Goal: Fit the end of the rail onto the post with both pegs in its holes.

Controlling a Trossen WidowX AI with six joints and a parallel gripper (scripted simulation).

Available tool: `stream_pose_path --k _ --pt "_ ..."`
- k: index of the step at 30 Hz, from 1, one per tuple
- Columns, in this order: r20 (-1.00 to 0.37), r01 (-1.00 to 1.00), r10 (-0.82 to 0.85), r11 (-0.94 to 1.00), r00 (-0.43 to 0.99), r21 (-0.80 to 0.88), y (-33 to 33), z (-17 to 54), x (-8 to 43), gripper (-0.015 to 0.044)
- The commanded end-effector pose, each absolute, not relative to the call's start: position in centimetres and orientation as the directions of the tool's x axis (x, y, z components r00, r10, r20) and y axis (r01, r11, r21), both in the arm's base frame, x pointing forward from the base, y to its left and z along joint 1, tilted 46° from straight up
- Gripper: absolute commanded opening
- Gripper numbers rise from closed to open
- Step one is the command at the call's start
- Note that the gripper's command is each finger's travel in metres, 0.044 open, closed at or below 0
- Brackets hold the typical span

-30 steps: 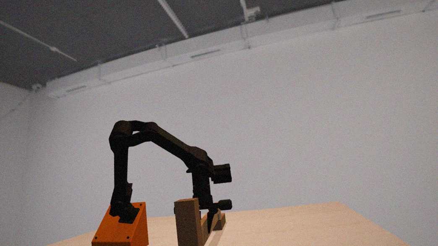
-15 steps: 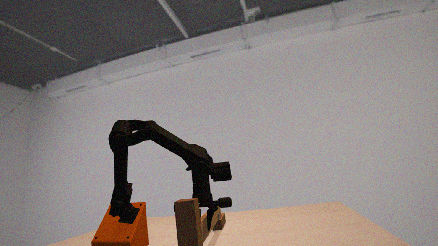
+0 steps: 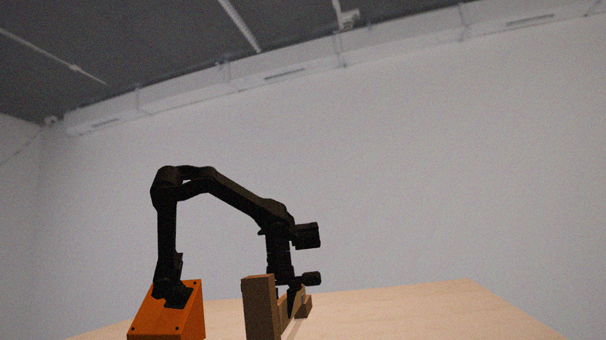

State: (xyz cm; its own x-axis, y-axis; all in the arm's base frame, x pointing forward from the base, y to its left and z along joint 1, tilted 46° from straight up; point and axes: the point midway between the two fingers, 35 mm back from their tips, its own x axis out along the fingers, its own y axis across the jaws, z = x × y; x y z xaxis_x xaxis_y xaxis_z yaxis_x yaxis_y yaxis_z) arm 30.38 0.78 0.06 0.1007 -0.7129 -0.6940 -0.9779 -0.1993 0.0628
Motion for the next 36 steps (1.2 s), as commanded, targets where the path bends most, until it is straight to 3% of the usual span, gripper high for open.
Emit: stream_pose_path --k 1,36 --pt "-0.701 -0.978 -0.706 -0.201 0.103 0.058 0.87 -0.11 30.44 0.0000" --pt "-0.701 -0.978 -0.706 -0.201 0.103 0.058 0.82 -0.10 30.19 0.0000"
